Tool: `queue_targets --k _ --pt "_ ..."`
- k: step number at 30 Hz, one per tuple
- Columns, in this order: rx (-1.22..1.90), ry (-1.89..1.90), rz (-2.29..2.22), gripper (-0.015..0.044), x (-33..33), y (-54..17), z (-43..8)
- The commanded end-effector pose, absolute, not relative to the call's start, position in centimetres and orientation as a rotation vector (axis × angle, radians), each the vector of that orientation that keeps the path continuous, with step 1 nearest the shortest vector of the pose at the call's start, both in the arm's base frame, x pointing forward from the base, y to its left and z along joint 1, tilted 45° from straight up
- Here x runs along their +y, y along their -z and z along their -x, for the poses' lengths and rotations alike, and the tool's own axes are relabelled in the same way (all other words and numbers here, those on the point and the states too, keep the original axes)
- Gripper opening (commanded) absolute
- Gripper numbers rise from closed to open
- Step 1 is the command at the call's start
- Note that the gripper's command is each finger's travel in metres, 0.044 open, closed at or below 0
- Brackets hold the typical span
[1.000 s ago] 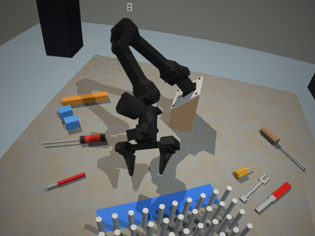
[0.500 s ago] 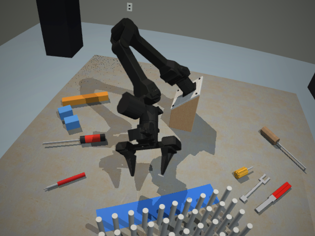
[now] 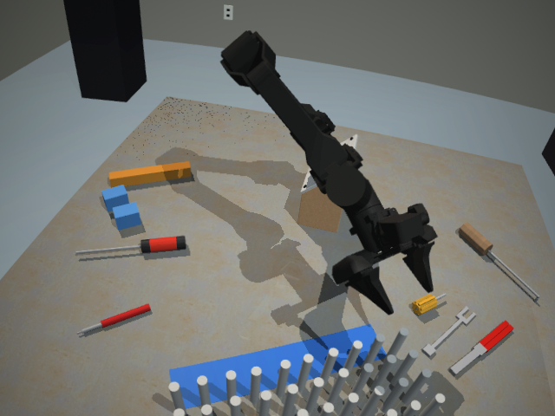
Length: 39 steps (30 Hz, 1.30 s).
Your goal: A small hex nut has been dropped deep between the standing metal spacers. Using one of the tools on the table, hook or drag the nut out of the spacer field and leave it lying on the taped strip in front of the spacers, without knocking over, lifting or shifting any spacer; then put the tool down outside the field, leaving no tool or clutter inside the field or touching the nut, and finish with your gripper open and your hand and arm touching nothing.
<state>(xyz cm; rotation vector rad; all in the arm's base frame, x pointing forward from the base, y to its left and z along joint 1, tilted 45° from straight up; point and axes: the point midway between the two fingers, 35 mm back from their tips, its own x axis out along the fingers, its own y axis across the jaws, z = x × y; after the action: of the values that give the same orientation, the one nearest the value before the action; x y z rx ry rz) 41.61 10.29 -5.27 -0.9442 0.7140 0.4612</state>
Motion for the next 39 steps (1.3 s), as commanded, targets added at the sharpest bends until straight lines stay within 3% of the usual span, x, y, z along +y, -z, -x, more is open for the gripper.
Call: queue_targets --k 1,15,28,31,39 --pt "0.738 -0.695 1.185 0.0440 15.9 9.2 -38.9" --pt "0.504 -1.560 2.091 0.0440 29.1 21.1 -22.5" --pt "-0.302 -2.391 3.036 0.0440 27.0 30.4 -4.0" --pt "-0.435 -2.469 3.134 0.0440 26.0 31.2 -2.4" --pt "-0.435 -2.469 3.134 0.0440 26.0 31.2 -2.4"
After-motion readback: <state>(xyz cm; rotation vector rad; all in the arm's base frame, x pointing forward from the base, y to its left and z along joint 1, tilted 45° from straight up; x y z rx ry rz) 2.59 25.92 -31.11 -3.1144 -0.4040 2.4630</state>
